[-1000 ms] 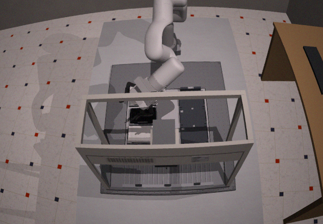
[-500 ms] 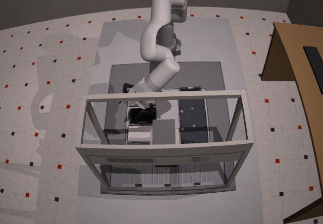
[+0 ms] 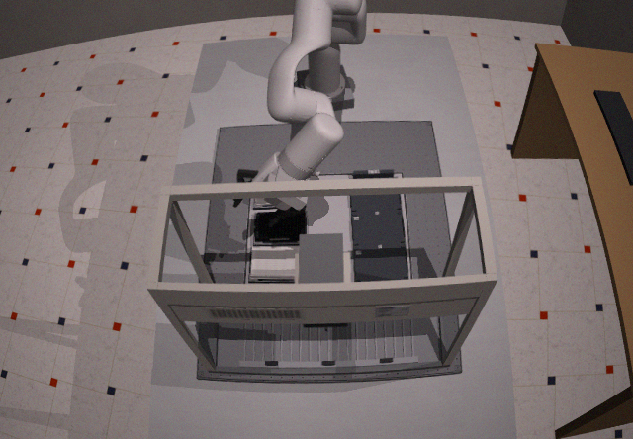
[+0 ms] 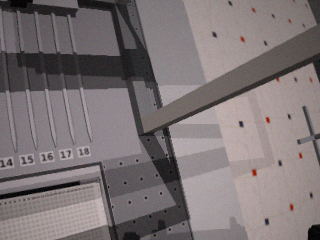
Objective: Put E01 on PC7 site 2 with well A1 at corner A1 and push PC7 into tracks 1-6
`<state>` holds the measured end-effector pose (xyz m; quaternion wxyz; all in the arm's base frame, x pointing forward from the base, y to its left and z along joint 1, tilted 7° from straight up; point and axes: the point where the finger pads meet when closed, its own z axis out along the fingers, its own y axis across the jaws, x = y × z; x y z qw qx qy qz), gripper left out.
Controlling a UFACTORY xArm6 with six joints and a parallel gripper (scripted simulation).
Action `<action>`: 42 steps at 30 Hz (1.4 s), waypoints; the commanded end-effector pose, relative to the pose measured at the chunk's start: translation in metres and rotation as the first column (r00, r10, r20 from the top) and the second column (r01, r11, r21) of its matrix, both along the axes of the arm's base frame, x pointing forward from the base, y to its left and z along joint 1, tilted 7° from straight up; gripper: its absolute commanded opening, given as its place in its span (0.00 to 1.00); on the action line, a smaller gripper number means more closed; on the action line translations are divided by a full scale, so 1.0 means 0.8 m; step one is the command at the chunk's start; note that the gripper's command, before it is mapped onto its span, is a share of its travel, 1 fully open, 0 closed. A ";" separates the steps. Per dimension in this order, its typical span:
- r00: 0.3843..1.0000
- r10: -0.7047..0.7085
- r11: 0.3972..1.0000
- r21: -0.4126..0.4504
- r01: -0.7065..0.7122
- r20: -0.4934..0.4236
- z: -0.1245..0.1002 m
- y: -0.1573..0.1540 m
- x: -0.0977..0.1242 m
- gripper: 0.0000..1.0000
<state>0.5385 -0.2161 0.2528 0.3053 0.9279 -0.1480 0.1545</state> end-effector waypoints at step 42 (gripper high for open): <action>0.476 0.796 0.602 0.406 -0.687 -0.374 -0.085 0.028 -0.064 1.00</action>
